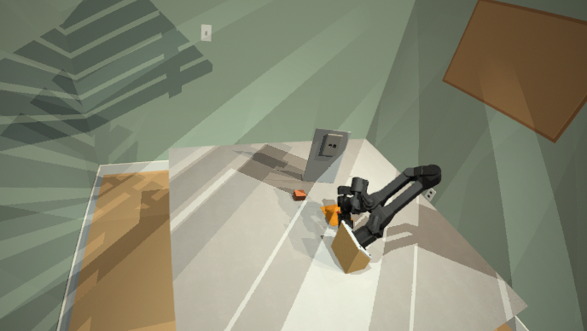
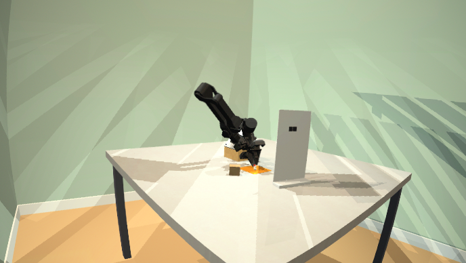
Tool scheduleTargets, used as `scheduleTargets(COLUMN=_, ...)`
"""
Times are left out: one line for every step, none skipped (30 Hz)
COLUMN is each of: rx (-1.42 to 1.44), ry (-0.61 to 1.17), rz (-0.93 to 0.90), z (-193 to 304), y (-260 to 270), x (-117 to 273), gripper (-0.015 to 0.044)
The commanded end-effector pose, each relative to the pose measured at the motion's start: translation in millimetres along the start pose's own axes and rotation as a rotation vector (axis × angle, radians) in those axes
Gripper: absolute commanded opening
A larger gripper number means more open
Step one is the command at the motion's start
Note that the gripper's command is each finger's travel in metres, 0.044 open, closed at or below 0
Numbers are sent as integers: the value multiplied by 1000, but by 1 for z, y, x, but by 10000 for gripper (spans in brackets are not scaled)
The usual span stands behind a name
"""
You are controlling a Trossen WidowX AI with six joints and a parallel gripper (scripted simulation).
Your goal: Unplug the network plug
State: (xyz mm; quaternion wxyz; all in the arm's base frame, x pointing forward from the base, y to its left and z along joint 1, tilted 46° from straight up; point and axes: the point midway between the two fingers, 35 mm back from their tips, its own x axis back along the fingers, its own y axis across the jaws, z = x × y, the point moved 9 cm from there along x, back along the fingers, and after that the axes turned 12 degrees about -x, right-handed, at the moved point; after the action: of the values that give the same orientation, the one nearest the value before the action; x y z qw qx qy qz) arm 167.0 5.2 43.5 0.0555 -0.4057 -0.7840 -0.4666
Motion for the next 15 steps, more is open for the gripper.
scheduleTargets(rx=-10, ry=-3, rz=-3, z=0, y=1, x=3, gripper=156)
scheduleTargets(rx=-10, ry=-3, rz=-3, z=0, y=1, x=3, gripper=156)
scheduleTargets(rx=-10, ry=-3, rz=-2, z=1, y=1, x=4, gripper=156)
scheduleTargets(rx=-10, ry=-2, rz=-2, z=1, y=1, x=4, gripper=156)
scheduleTargets(rx=-10, ry=-2, rz=-1, z=1, y=1, x=5, gripper=156)
scheduleTargets(rx=-10, ry=-2, rz=-1, z=1, y=1, x=5, gripper=156)
scheduleTargets(rx=-10, ry=-1, rz=0, z=1, y=1, x=6, gripper=156)
scheduleTargets(rx=-10, ry=-1, rz=0, z=2, y=1, x=6, gripper=156)
scheduleTargets(rx=-10, ry=-1, rz=1, z=2, y=1, x=7, gripper=156)
scheduleTargets(rx=-10, ry=-1, rz=1, z=2, y=1, x=7, gripper=156)
scheduleTargets(rx=-10, ry=0, rz=2, z=2, y=1, x=8, gripper=156)
scheduleTargets(rx=-10, ry=0, rz=2, z=2, y=1, x=8, gripper=156)
scheduleTargets(rx=-10, ry=0, rz=3, z=2, y=1, x=9, gripper=156)
scheduleTargets(rx=-10, ry=0, rz=3, z=3, y=1, x=10, gripper=156)
scheduleTargets(rx=-10, ry=1, rz=3, z=3, y=1, x=10, gripper=156)
